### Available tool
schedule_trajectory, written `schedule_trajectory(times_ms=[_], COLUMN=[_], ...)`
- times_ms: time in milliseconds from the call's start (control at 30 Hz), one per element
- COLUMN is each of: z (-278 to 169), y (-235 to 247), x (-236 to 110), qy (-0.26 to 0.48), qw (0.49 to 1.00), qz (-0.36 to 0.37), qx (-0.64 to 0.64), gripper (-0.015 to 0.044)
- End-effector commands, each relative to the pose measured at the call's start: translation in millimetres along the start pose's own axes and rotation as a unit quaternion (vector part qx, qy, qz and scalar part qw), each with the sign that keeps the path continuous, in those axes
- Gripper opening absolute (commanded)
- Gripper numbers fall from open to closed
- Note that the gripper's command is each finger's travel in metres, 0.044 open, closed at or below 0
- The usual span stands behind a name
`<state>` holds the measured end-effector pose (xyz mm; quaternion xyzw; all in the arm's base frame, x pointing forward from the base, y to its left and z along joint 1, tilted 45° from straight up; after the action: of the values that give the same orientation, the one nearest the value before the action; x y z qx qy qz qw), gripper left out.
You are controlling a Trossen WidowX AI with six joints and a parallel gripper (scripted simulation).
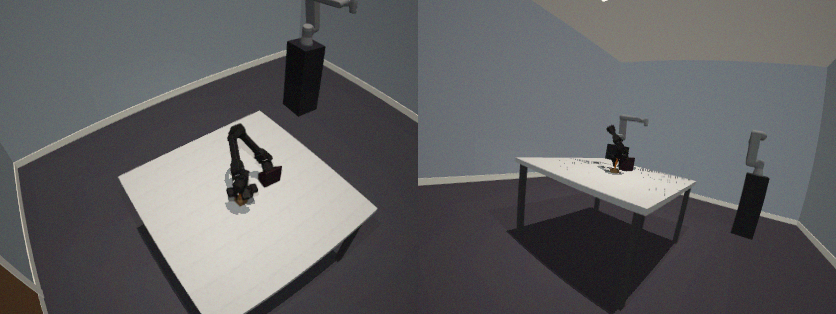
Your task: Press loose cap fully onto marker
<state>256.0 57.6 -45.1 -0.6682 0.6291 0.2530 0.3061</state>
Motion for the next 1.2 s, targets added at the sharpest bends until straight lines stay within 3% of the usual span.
schedule_trajectory(times_ms=[0,100,200,367,500,600,733,1033,1167], z=[1,1,2,3,2,13,5,-13,-14], y=[3,3,0,-7,-7,-15,-15,-14,-14], x=[6,6,-4,-73,-75,-82,-91,-110,-111], qy=[-0.001,-0.001,-0.001,-0.002,-0.002,-0.044,-0.024,0.034,0.035], qw=[1.000,1.000,1.000,1.000,1.000,0.997,0.969,0.815,0.811], qz=[0.012,0.012,0.011,0.001,0.000,-0.003,0.018,0.033,0.033], qx=[-0.001,-0.001,-0.001,0.000,0.000,0.071,0.245,0.577,0.583], gripper=[0.0368,0.0440,0.0440,0.0440,0.0440,0.0361,0.0256,0.0020,0.0000])
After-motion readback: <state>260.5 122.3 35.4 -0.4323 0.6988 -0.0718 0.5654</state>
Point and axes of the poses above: the point midway between the two fingers, 35 mm back from their tips, its own x axis out along the fingers, its own y axis across the jaws, z = x × y, the point moved 3 cm from there along -x, back along the fingers, and after that the axes turned 12 degrees about -x, right-handed, at the moved point
